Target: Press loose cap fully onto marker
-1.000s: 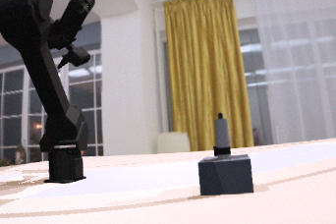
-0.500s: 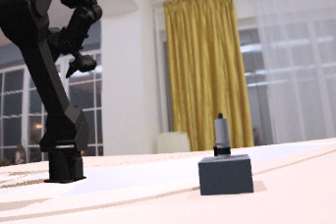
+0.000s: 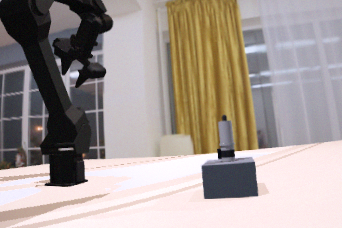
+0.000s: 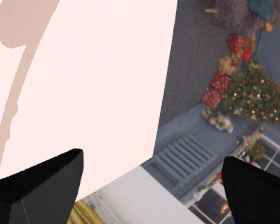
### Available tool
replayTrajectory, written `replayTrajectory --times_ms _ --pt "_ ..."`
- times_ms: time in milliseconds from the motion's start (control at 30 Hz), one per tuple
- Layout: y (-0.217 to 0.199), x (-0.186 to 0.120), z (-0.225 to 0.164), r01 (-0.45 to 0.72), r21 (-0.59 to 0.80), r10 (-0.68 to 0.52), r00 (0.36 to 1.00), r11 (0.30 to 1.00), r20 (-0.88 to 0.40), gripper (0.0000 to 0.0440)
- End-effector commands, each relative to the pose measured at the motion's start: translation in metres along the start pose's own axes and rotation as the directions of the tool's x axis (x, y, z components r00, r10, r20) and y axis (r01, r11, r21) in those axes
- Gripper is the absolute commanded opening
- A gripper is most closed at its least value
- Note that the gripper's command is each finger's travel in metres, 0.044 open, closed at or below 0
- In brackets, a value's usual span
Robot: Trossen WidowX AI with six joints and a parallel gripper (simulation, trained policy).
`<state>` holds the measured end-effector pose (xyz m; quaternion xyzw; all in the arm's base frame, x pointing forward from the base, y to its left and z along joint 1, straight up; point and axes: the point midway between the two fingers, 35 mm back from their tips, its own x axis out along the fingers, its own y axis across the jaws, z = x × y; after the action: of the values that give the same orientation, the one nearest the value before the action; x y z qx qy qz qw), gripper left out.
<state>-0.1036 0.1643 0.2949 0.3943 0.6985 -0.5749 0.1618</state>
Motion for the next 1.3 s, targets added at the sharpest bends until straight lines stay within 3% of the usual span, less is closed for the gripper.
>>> replayTrajectory --times_ms 0,1267 --pt "0.007 0.003 -0.004 -0.026 0.024 0.026 1.0 0.999 0.012 0.0322" --pt "0.088 0.012 -0.05 -0.251 0.286 0.232 0.968 0.925 0.097 0.0325"
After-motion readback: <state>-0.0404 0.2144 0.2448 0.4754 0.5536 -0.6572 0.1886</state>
